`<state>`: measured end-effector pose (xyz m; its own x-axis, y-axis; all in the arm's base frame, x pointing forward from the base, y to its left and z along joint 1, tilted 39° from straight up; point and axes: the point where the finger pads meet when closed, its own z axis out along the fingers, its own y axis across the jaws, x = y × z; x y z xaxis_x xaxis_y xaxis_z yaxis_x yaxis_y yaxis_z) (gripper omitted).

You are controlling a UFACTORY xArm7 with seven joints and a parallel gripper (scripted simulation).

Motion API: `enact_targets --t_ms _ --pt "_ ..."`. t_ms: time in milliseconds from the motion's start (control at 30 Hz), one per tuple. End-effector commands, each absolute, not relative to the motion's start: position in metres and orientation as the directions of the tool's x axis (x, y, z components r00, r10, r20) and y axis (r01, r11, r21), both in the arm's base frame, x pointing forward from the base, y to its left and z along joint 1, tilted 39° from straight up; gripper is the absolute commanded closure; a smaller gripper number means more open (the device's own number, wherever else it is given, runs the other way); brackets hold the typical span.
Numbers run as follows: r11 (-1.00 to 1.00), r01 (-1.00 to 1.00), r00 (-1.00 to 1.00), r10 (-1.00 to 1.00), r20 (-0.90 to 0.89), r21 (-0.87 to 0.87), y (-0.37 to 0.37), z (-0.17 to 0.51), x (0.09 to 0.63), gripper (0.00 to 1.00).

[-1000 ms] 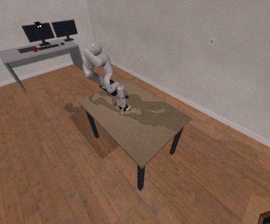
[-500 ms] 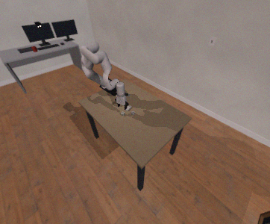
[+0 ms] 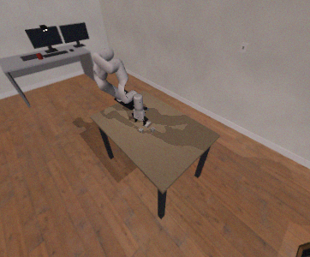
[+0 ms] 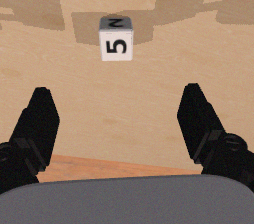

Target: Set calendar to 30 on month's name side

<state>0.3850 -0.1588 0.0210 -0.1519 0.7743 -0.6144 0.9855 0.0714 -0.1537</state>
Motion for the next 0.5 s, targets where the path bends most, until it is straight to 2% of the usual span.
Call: enact_targets --t_ms 0,233,467 --pt "0.074 0.986 -0.152 0.774 -0.614 -0.151 -0.158 0.021 0.386 0.00" --pt "0.106 0.978 -0.197 0.771 -0.606 -0.182 -0.157 0.019 0.387 0.00" --pt "0.306 0.883 -0.460 0.717 -0.523 -0.357 -0.153 0.008 0.390 0.00"
